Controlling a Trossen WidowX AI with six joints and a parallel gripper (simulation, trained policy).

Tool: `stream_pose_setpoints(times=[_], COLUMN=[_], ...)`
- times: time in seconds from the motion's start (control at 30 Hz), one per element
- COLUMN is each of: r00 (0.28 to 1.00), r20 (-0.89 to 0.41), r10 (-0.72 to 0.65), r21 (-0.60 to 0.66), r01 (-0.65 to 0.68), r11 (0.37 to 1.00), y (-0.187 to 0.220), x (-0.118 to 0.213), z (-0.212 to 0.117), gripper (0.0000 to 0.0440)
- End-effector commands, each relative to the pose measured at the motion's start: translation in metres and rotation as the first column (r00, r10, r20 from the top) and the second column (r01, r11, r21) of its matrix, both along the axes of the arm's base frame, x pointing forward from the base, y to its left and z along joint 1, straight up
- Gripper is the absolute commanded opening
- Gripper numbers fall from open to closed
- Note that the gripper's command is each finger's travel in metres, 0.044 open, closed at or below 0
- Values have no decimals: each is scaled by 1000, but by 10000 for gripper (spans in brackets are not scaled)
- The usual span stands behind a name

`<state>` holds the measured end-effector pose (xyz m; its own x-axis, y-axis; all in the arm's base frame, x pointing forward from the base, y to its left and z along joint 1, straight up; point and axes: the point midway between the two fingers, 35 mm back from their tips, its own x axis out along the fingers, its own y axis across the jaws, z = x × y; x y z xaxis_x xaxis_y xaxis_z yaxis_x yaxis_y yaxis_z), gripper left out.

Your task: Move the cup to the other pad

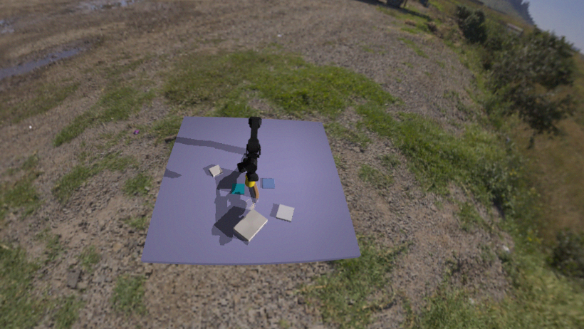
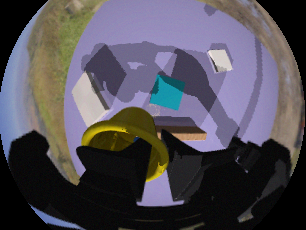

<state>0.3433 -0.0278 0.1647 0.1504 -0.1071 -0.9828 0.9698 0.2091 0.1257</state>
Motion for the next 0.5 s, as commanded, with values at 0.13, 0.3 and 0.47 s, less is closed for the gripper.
stream_pose_setpoints(times=[0.13, 0.3, 0.47], r00=[999, 997, 995], r20=[12, 16, 15], r10=[-47, -78, -103], r21=[-11, -13, -13], r01=[47, 78, 103], r11=[999, 997, 995], y=[-28, -44, -55], x=[6, 7, 6], z=[-12, -22, -34], gripper=[0, 0, 0])
